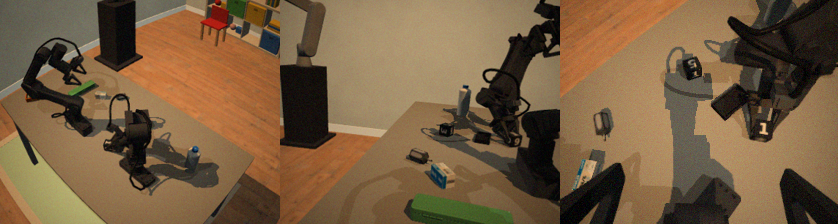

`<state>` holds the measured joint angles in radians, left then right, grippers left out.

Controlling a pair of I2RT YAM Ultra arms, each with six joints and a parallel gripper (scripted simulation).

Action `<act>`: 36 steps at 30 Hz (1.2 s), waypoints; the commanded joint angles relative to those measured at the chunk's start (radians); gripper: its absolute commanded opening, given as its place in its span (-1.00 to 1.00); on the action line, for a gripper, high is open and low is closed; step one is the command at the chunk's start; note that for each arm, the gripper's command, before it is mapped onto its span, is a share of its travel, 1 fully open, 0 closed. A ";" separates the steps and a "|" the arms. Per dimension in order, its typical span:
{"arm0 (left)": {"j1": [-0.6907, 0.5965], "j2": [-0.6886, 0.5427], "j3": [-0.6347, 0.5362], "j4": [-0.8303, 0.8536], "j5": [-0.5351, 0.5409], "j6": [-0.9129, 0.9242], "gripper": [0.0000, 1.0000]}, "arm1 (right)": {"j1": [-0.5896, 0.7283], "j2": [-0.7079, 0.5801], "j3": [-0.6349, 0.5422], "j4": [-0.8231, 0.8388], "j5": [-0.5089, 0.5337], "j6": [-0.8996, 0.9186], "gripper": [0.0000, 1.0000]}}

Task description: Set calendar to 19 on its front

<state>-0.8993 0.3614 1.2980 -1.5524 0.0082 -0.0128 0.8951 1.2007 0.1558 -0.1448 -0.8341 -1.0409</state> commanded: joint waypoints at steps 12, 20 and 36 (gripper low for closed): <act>-0.004 -0.004 0.009 -0.014 -0.002 -0.001 1.00 | -0.005 -0.049 0.014 0.005 -0.058 0.008 -0.20; -0.004 -0.004 0.009 -0.014 -0.002 -0.001 1.00 | -0.003 0.014 -0.021 0.087 -0.056 0.009 -0.20; -0.004 -0.004 0.009 -0.014 -0.002 -0.001 1.00 | -0.021 0.086 -0.045 0.179 -0.067 -0.010 -0.20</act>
<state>-0.8993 0.3614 1.2980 -1.5524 0.0082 -0.0128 0.8845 1.2659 0.1230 0.0010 -0.8707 -1.0428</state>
